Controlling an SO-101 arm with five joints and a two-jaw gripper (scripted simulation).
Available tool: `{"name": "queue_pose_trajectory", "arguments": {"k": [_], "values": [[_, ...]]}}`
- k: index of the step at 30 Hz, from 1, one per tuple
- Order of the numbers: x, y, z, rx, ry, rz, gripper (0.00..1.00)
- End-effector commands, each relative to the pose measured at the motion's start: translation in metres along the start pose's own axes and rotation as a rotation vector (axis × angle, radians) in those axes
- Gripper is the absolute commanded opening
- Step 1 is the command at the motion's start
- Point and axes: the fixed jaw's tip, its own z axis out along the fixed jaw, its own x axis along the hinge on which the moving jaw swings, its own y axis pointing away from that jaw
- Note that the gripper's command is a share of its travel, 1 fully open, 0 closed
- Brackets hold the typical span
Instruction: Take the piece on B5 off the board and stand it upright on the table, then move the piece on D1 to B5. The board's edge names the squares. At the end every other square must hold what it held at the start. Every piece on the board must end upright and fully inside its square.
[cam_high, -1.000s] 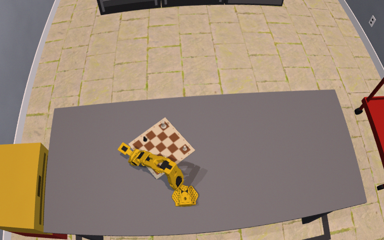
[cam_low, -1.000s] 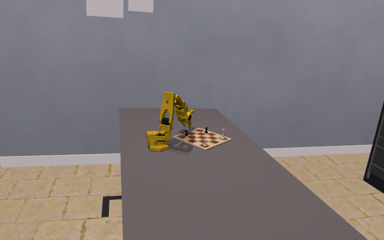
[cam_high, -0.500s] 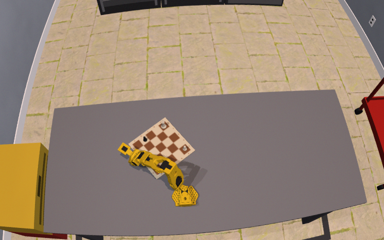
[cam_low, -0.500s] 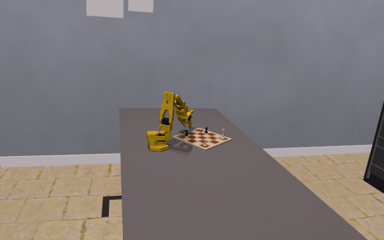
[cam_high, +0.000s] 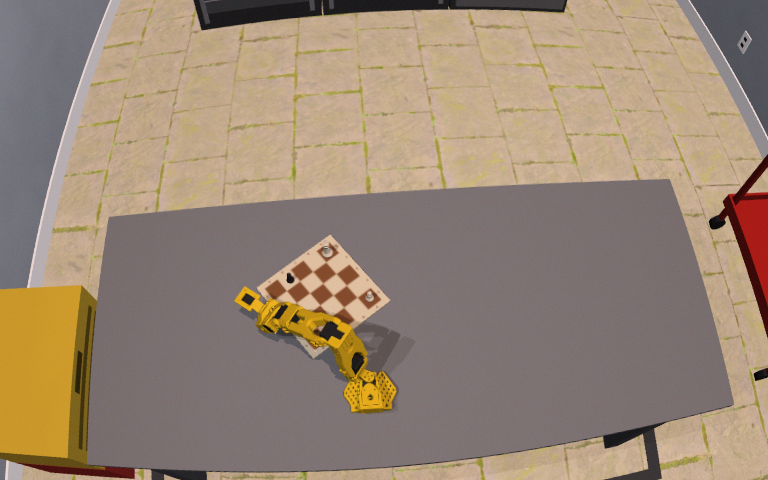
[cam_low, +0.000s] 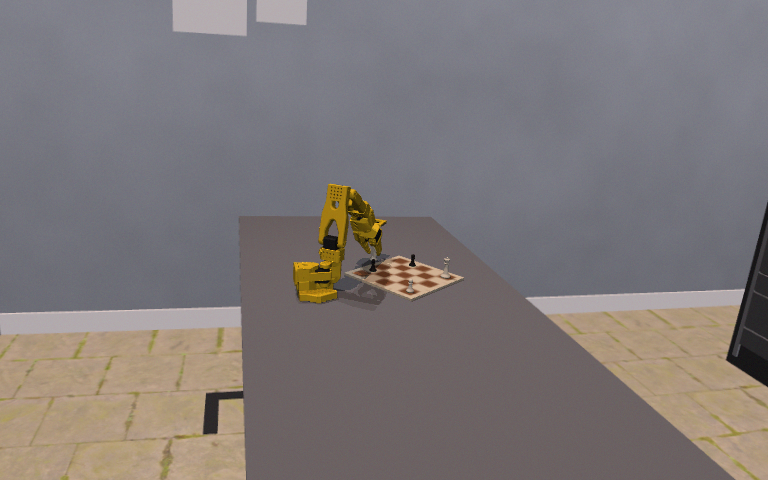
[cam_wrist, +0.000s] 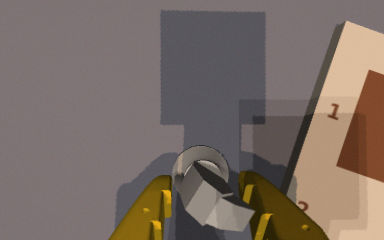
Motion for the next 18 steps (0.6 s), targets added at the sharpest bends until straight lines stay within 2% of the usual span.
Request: {"name": "queue_pose_trajectory", "arguments": {"k": [1, 10, 18], "values": [[0.0063, 0.0032, 0.0008, -0.007, 0.023, 0.003, 0.13], [0.0054, 0.0033, -0.0006, -0.007, 0.023, 0.003, 0.13], [0.0009, 0.0032, -0.0077, -0.007, 0.023, 0.003, 0.13]]}}
